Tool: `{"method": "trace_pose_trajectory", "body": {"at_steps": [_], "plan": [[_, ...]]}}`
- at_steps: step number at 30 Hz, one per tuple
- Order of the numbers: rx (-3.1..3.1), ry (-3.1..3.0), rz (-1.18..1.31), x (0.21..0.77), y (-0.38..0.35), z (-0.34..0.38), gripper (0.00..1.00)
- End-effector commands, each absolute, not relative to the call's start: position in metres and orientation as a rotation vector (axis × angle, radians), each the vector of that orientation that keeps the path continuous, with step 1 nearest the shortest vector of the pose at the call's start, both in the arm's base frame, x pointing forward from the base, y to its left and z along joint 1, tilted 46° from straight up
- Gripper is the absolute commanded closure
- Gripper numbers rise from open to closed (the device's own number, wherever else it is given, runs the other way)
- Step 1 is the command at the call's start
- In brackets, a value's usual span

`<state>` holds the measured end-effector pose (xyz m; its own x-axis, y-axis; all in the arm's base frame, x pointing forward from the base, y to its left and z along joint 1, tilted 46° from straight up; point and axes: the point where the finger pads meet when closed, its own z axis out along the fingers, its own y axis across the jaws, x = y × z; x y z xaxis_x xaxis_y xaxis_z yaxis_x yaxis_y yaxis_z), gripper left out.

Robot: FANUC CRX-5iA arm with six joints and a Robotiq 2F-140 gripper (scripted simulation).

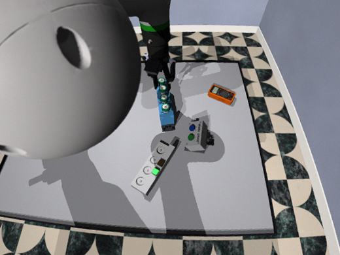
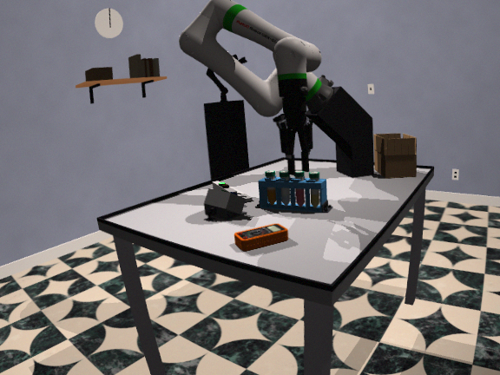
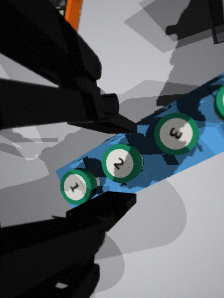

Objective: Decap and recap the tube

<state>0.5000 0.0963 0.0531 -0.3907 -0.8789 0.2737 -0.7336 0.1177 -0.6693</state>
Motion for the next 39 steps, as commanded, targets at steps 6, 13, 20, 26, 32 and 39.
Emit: {"method": "trace_pose_trajectory", "body": {"at_steps": [6, 13, 20, 26, 32, 39], "plan": [[-1.978, 2.007, -1.199, 0.5022, 0.0952, 0.0509, 0.59], [-2.318, 1.772, -1.246, 0.5041, 0.0937, 0.0486, 0.59], [-2.548, 1.572, -1.267, 0.5042, 0.0939, 0.0486, 0.59], [-2.806, 1.296, -1.277, 0.5044, 0.0941, 0.0486, 0.59], [-2.813, 1.287, -1.277, 0.5042, 0.0941, 0.0486, 0.59], [-2.813, 1.287, -1.277, 0.5042, 0.0942, 0.0487, 0.70]]}}
